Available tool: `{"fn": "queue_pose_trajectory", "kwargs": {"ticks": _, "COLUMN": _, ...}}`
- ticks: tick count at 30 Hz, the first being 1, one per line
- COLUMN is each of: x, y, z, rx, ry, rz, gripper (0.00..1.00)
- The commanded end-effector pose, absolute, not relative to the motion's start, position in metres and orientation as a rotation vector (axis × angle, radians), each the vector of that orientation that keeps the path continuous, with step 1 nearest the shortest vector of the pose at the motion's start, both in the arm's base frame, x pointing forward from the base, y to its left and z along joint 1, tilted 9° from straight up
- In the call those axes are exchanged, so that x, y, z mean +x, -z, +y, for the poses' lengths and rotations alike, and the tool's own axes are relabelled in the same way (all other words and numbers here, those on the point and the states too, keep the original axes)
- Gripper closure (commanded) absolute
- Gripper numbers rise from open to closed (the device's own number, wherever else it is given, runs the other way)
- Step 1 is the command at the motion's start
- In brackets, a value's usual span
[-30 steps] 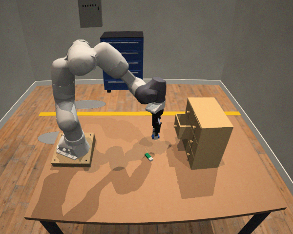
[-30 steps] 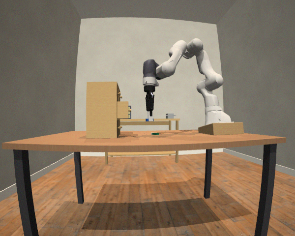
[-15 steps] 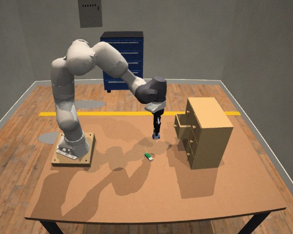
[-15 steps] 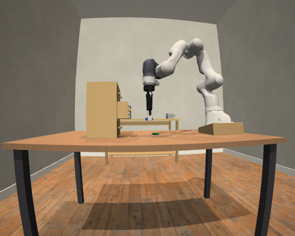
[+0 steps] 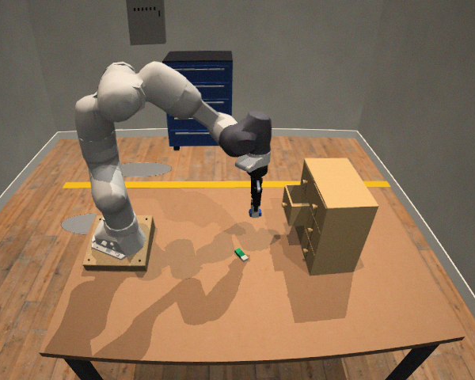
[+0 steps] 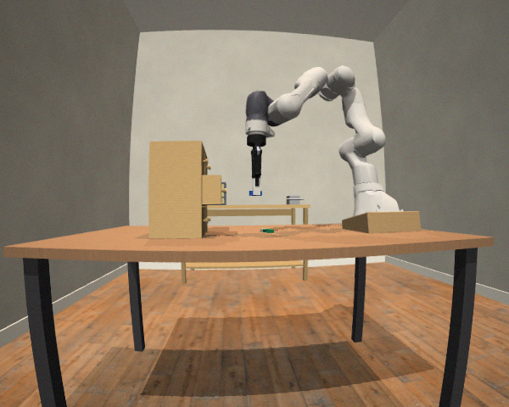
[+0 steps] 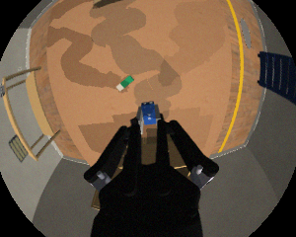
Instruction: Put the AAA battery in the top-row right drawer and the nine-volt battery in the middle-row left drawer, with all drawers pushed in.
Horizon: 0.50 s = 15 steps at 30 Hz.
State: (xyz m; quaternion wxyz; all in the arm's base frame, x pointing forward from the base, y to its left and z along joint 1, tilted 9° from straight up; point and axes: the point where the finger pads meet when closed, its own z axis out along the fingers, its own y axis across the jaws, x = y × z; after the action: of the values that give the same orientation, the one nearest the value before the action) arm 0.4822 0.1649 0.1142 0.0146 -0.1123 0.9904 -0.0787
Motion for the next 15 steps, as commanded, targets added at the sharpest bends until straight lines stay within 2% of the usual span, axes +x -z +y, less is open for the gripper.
{"fn": "queue_pose_trajectory", "kwargs": {"ticks": 1, "x": 0.477, "y": -0.130, "z": 0.167, "rx": -0.336, "ry": 0.251, "rz": 3.098, "gripper": 0.86}}
{"fn": "queue_pose_trajectory", "kwargs": {"ticks": 15, "x": 0.475, "y": -0.187, "z": 0.176, "rx": -0.336, "ry": 0.251, "rz": 3.098, "gripper": 0.86}}
